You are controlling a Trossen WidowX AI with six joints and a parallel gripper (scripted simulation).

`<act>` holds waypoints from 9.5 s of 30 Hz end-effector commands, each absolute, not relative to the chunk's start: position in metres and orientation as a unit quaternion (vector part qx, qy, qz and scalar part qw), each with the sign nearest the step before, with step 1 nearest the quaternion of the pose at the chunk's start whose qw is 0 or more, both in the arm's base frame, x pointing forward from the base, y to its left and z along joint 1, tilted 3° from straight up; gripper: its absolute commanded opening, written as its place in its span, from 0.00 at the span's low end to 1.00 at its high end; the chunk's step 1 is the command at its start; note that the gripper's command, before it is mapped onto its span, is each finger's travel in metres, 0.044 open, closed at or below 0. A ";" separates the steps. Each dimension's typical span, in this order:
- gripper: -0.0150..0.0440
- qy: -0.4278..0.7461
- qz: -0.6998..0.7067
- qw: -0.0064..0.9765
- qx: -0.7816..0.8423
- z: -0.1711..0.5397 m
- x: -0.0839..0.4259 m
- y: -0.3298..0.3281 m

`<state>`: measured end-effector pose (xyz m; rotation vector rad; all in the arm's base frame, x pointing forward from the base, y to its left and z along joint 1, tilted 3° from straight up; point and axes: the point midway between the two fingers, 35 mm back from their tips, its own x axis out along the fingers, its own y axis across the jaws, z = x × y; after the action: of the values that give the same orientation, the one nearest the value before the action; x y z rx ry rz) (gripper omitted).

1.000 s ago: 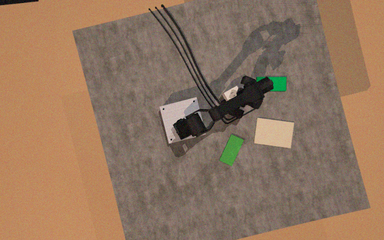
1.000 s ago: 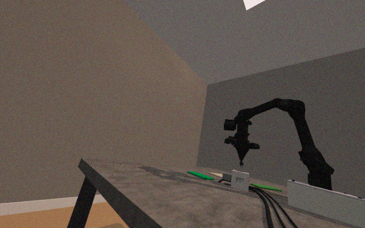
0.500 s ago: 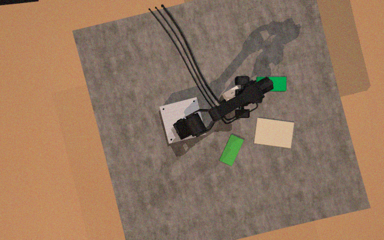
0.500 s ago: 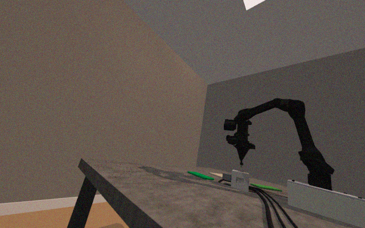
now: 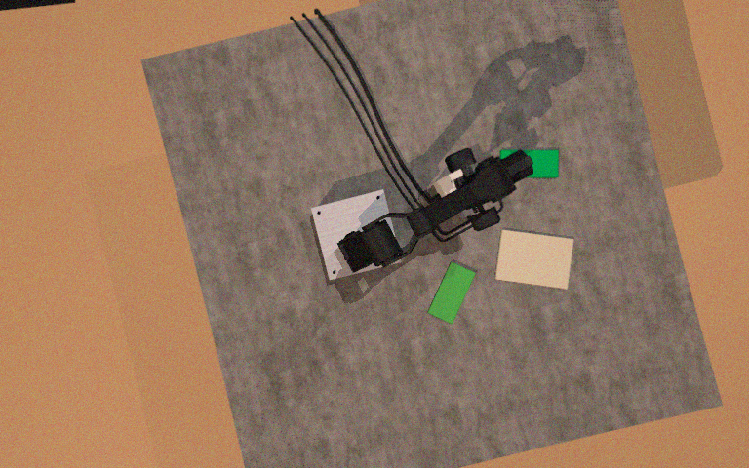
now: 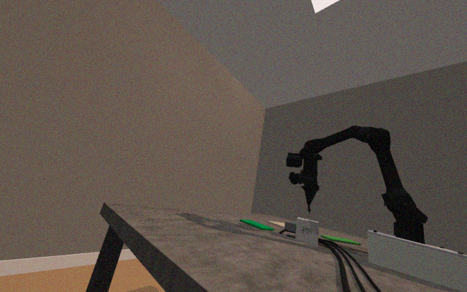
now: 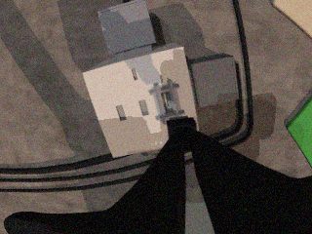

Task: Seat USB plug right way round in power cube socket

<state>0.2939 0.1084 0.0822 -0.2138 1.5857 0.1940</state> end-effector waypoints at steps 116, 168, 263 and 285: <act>0.25 0.407 0.592 0.401 -0.569 0.077 0.293 0.110; 0.25 0.398 0.603 0.406 -0.559 0.071 0.292 0.113; 0.25 0.394 0.607 0.408 -0.556 0.060 0.291 0.114; 0.25 0.394 0.607 0.408 -0.556 0.057 0.291 0.114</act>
<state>0.2908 0.1132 0.0581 -1.4004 0.9987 1.5263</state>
